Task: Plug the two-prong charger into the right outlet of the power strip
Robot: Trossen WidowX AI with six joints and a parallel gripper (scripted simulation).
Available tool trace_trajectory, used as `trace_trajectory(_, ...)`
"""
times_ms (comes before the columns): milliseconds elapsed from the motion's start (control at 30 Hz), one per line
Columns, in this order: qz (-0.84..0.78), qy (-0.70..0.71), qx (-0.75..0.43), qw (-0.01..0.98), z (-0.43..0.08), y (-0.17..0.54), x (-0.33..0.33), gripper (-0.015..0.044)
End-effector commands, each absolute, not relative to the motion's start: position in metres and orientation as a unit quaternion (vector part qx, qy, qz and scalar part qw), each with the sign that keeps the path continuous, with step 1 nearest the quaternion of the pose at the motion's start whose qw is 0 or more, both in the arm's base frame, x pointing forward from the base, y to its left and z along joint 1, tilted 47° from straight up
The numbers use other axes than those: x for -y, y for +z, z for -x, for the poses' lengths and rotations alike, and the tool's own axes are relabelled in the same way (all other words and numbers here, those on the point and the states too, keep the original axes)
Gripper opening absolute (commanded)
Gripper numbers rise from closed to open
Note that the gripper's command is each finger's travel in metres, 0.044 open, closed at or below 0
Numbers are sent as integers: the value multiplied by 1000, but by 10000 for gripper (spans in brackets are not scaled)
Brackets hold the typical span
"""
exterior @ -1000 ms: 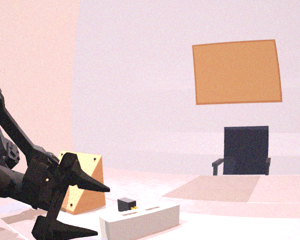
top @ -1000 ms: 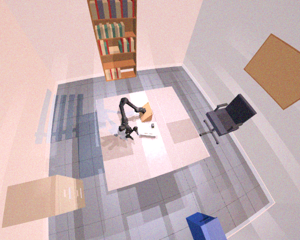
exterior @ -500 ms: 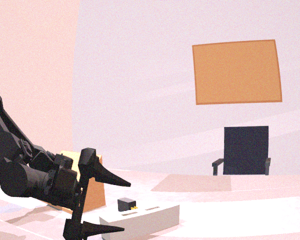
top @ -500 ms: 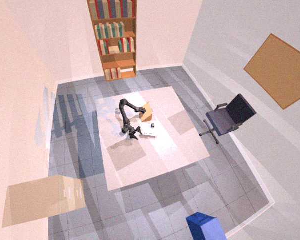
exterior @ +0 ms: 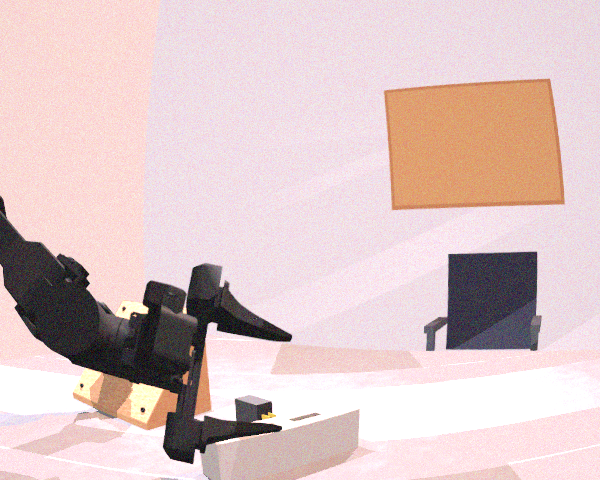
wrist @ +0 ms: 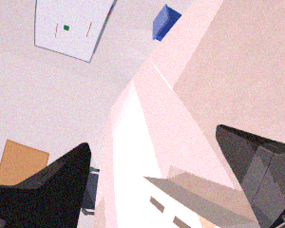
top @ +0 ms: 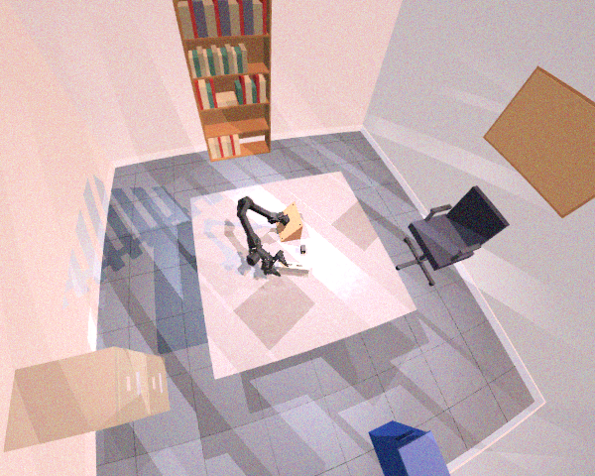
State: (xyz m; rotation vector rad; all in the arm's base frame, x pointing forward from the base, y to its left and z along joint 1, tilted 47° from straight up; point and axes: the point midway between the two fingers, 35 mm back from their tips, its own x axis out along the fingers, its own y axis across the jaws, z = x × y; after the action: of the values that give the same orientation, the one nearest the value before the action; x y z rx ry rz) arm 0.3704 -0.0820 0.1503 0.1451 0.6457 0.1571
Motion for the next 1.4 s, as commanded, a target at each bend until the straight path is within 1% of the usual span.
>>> trace_trajectory(0,-93,73,-349,930,-373,139,68,440)
trace_trajectory(533,-148,35,-454,878,-373,93,26,440)
trace_trajectory(933,-160,-40,-568,806,-348,42,-5,440)
trace_trajectory(1367,-120,-139,-656,733,-312,1,-28,440)
